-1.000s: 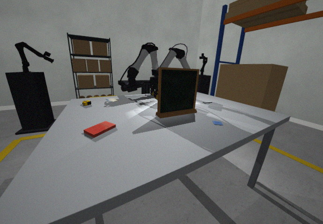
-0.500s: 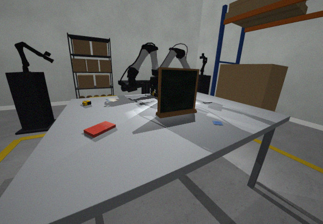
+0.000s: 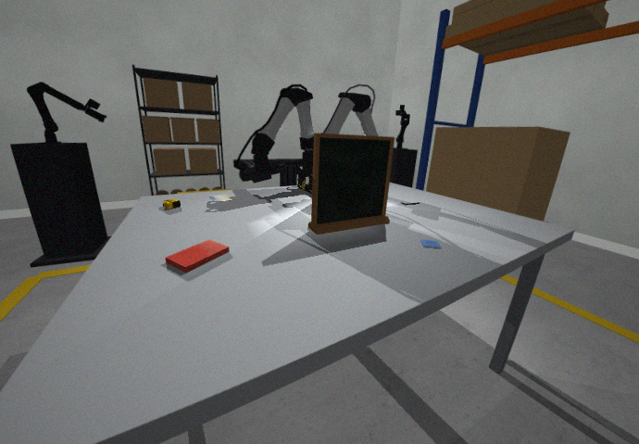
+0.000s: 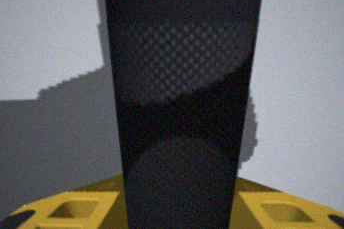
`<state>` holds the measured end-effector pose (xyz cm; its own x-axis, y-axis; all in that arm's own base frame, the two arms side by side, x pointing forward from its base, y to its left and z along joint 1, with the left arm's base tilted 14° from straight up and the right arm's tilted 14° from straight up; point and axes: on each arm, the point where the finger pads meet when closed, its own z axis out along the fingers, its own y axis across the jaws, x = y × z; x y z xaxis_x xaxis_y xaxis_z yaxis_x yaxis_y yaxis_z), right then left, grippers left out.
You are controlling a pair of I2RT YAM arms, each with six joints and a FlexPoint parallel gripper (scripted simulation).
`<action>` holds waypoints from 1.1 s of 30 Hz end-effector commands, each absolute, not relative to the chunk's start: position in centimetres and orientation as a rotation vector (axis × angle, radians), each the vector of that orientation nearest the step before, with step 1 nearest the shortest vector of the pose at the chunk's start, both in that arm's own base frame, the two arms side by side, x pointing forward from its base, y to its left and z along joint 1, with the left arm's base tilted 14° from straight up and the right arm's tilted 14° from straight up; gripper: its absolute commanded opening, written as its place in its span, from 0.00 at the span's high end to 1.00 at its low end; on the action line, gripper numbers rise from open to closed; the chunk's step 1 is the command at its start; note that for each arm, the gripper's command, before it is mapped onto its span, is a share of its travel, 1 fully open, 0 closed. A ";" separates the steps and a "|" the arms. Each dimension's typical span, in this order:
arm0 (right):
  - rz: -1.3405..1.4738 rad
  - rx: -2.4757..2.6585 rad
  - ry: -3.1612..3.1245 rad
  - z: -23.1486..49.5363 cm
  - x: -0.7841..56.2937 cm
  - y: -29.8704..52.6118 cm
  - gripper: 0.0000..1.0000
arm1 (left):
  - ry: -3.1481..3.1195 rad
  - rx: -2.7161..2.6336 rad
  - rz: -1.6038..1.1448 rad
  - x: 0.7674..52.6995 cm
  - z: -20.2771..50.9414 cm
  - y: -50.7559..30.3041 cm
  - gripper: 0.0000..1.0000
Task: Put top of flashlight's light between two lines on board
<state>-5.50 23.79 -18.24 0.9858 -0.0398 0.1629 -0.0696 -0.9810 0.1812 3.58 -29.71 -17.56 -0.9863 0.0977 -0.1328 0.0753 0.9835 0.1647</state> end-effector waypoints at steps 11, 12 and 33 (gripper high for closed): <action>0.250 2.914 -0.132 -18.5 -5.0 23.1 0.70 | 2.989 0.158 0.136 3.7 -16.9 -29.4 0.00; 0.250 2.914 -0.132 -18.5 -5.0 23.1 0.70 | 2.991 0.158 0.142 3.6 -17.1 -29.3 0.00; 0.250 2.914 -0.132 -18.5 -5.0 23.1 0.70 | 3.005 0.159 0.061 2.3 -11.9 -31.7 0.00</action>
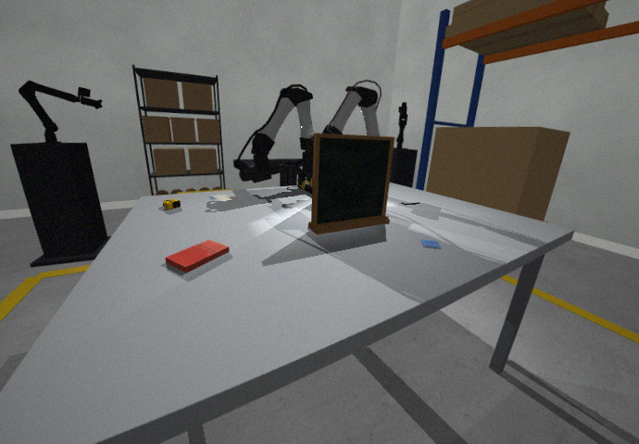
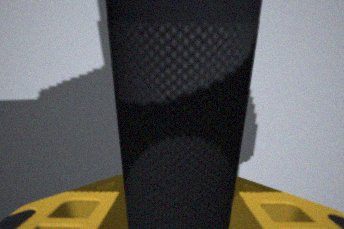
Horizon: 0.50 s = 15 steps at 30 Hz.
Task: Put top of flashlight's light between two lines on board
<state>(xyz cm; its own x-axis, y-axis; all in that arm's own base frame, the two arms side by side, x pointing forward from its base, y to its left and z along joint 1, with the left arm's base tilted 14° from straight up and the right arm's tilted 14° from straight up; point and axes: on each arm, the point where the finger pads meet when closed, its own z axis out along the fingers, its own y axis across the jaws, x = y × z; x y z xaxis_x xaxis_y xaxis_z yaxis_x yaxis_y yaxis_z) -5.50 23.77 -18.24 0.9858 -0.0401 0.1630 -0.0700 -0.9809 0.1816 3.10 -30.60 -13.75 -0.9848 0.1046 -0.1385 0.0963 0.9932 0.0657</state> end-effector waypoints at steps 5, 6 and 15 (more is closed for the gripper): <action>0.250 2.914 -0.132 -18.5 -5.0 23.1 0.70 | 3.005 0.167 0.134 2.1 -11.9 -29.6 0.00; 0.250 2.914 -0.132 -18.5 -5.0 23.1 0.70 | 3.005 0.164 0.146 2.2 -12.1 -29.4 0.00; 0.250 2.914 -0.132 -18.5 -5.0 23.1 0.70 | 3.008 0.147 0.136 2.5 -12.2 -29.9 0.00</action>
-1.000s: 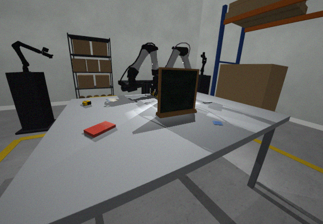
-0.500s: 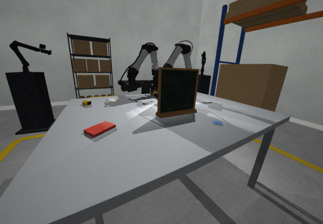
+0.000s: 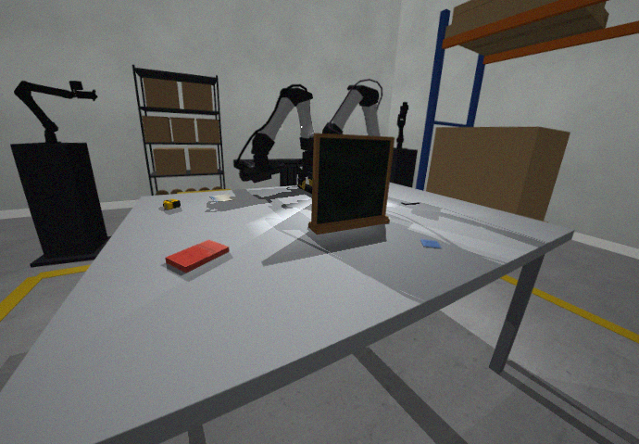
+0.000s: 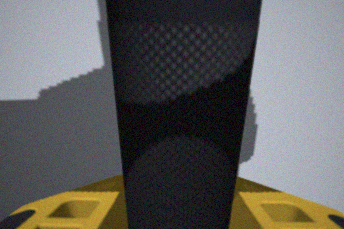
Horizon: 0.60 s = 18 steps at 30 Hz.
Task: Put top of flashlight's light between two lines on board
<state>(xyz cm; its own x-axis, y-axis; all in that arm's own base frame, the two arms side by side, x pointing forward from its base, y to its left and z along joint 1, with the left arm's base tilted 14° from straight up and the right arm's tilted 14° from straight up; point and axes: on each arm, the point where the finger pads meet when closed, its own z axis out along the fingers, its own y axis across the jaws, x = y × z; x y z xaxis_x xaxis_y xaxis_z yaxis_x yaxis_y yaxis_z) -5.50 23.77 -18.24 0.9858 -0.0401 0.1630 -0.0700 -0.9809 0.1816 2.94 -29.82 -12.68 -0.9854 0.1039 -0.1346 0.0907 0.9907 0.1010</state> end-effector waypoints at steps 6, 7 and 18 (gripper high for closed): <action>0.250 2.914 -0.132 -18.5 -5.0 23.1 0.70 | 3.007 0.152 0.113 2.0 -9.6 -30.8 0.00; 0.250 2.914 -0.132 -18.5 -5.0 23.1 0.70 | 3.006 0.158 0.119 1.8 -8.9 -30.8 0.00; 0.250 2.914 -0.132 -18.5 -5.0 23.1 0.70 | 2.734 0.532 -0.279 8.4 -10.8 -36.2 0.00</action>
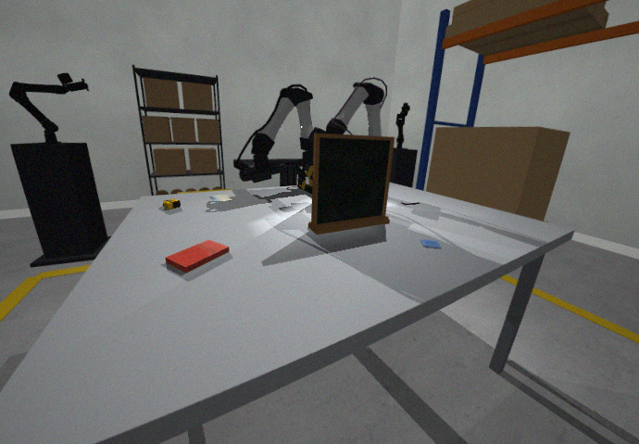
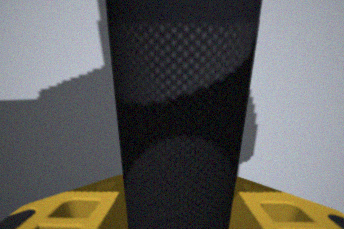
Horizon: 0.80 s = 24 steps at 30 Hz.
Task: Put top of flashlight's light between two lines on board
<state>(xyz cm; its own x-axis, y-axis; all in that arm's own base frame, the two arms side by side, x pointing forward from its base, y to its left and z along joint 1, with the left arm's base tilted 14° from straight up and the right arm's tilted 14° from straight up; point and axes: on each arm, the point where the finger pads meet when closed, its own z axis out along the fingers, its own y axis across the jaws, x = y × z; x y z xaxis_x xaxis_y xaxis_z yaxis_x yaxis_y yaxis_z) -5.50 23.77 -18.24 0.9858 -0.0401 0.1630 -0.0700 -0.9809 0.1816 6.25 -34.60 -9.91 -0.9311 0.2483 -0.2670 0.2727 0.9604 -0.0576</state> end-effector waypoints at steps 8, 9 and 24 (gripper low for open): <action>0.250 2.914 -0.132 -18.5 -5.0 23.1 0.70 | 2.555 0.664 -0.416 11.2 -9.8 -38.3 0.00; 0.250 2.914 -0.132 -18.5 -5.0 23.1 0.70 | 2.526 0.667 -0.425 11.8 -9.5 -38.5 0.00; 0.250 2.914 -0.132 -18.5 -5.0 23.1 0.70 | 2.074 0.776 -0.475 18.8 -4.7 -40.1 0.00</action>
<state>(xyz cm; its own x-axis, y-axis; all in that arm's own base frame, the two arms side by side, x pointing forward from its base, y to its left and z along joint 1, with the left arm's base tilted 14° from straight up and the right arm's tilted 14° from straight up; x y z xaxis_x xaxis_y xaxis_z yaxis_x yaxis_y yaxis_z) -5.50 23.77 -18.24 0.9858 -0.0401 0.1630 -0.0700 -0.9809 0.1816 16.71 -39.63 -6.04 -0.5819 0.3707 -0.7239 0.6210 0.7772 -0.1011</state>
